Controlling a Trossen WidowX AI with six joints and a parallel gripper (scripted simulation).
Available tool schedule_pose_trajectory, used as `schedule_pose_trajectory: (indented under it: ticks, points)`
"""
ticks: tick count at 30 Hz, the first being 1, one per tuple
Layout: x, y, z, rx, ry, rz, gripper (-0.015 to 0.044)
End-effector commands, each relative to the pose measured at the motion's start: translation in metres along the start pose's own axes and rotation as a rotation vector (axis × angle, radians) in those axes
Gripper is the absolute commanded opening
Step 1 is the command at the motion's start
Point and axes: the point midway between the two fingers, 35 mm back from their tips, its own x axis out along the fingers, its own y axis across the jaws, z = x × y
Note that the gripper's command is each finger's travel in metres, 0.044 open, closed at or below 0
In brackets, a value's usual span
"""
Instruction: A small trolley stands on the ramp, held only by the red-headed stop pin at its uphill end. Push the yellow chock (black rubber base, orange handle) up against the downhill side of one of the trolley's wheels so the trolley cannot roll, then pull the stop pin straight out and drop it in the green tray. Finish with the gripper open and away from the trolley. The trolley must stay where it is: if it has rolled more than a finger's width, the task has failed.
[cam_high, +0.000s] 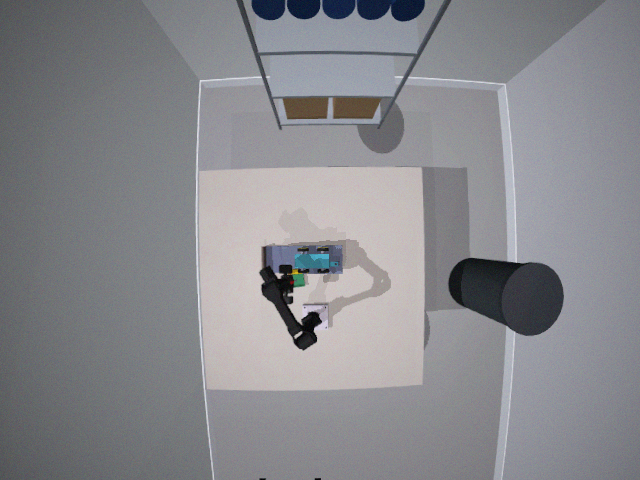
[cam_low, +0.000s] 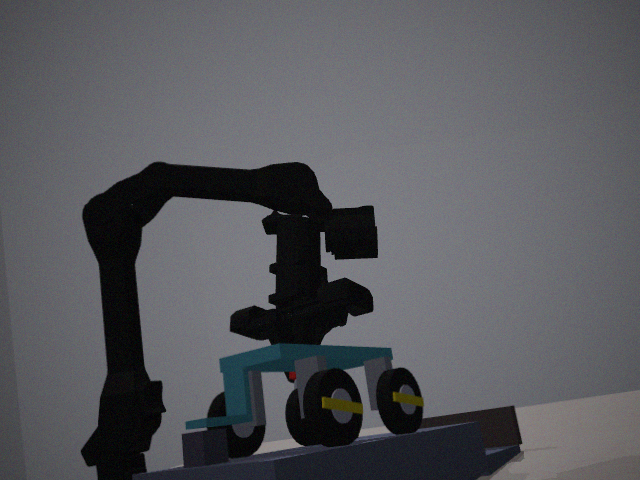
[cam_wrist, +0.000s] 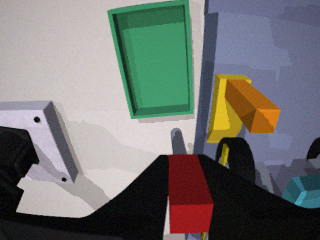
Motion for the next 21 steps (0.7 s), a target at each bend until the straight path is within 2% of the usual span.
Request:
schedule_pose_trajectory:
  ticks: [1, 5, 21]
  points:
    - [-0.0040, 0.0006, 0.0081, 0.007, -0.004, -0.003, 0.0000]
    - [-0.0039, 0.0007, 0.0079, -0.033, -0.011, -0.006, 0.0000]
    - [-0.0035, 0.0021, 0.0047, -0.531, -0.087, -0.071, 0.0000]
